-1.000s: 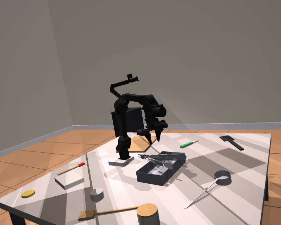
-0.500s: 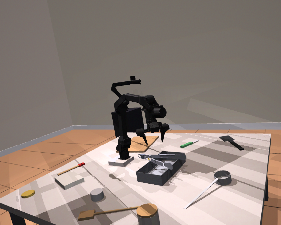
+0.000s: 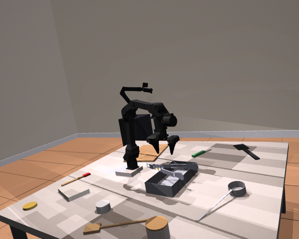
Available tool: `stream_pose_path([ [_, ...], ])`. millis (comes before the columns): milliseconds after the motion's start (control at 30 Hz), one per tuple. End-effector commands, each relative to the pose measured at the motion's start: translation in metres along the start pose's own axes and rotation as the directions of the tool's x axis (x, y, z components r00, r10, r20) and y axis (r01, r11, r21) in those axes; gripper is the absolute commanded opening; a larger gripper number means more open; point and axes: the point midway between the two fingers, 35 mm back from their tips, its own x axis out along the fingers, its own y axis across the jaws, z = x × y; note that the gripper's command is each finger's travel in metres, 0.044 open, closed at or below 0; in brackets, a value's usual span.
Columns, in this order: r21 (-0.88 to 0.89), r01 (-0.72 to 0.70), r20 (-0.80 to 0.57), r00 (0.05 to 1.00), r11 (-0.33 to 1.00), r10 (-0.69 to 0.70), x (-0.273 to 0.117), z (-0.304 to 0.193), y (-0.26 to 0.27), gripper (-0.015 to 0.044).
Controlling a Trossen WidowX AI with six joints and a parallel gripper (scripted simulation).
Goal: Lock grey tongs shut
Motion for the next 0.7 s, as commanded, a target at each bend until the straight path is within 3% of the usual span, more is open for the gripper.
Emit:
stream_pose_path([
  [0,0.754,0.014,0.001,1.000,0.657,-0.023,0.0159,0.0031,-0.0044,0.0440],
  [200,0.932,0.008,0.001,1.000,0.361,-0.026,0.0204,0.0043,-0.0052,0.0440],
  [400,0.999,0.000,0.001,1.000,0.043,-0.027,0.0224,0.0048,-0.0056,0.0440],
  [667,1.000,-0.001,0.001,1.000,0.011,-0.027,0.0224,0.0049,-0.0056,0.0440],
])
